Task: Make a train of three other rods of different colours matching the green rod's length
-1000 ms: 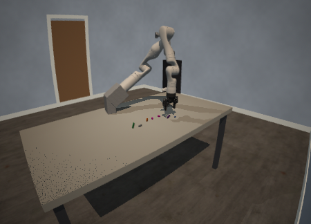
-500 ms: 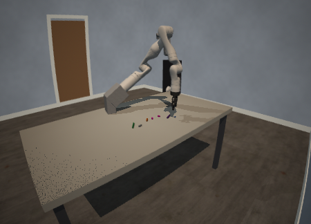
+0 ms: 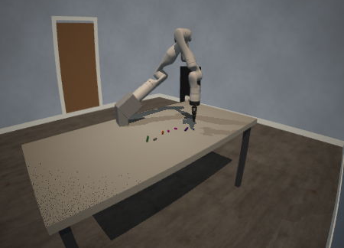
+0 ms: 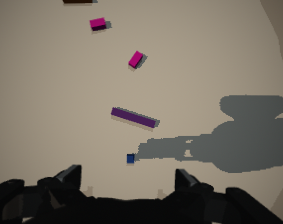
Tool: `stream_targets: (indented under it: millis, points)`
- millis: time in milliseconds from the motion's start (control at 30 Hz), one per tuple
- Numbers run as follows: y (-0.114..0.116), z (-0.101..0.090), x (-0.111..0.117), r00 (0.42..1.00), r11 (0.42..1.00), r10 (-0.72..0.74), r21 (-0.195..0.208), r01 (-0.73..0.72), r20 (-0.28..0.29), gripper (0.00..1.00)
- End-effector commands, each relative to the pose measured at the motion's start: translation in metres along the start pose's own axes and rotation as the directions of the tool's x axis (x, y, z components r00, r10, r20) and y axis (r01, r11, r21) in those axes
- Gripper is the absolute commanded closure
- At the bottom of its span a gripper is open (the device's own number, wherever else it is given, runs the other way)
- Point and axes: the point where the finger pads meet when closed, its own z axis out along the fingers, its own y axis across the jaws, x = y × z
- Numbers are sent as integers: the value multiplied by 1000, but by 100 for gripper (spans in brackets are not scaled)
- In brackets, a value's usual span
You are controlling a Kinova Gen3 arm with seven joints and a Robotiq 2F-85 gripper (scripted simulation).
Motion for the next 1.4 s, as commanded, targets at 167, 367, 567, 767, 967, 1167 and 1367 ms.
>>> stream_targets:
  millis: [167,367,567,767,967,1167,1367]
  points:
    - [-4,-2,-3,1000,1000,-11,7,11,12,76]
    - [-4,-2,-3,1000,1000,-11,7,11,12,76]
    - [-4,-2,-3,1000,1000,-11,7,11,12,76]
    - [-4,-2,-3,1000,1000,-11,7,11,12,76]
    - [-4,-2,-3,1000,1000,-11,7,11,12,76]
    - [-4,-1,-4,1000,1000,-12,7,12,12,76]
    - [-4,0,-4,1000,1000,-20,6,20,11,76]
